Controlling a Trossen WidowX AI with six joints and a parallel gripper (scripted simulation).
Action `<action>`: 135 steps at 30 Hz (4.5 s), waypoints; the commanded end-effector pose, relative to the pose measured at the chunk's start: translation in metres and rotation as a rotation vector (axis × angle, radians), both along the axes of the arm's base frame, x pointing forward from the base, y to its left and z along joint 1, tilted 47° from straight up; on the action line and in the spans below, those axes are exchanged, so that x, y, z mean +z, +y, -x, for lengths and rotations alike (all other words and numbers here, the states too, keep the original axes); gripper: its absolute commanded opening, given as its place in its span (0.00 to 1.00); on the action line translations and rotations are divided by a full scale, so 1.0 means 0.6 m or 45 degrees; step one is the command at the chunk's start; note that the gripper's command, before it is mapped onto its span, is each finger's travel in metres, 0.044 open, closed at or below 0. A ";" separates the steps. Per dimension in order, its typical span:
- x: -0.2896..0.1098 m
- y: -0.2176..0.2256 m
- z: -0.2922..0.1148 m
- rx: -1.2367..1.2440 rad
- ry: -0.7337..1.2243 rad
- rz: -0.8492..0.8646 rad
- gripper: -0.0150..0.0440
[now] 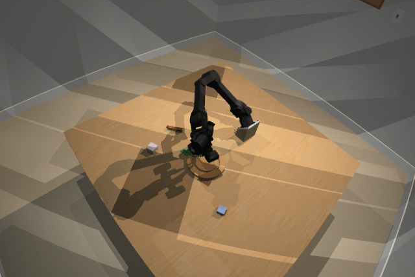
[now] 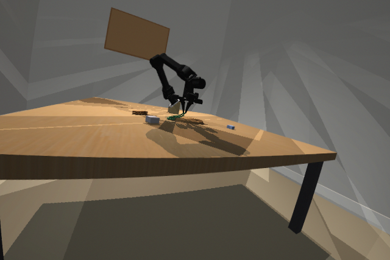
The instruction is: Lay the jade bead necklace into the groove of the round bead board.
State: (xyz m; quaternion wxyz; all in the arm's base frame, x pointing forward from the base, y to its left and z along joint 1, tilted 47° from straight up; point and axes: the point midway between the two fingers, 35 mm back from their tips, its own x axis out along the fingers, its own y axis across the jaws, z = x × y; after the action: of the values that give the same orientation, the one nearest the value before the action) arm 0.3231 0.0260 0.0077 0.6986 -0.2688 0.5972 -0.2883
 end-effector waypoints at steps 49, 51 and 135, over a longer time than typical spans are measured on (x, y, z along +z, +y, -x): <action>-0.040 0.023 0.013 -0.005 0.003 -0.009 1.00; -0.035 0.028 0.015 -0.004 0.005 -0.006 1.00; 0.046 -0.086 -0.078 -0.902 -0.956 -0.158 0.59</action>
State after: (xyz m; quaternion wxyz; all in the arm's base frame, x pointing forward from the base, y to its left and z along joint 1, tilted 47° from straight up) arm 0.3713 -0.0196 0.0408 0.7392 0.1212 0.3743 -0.5466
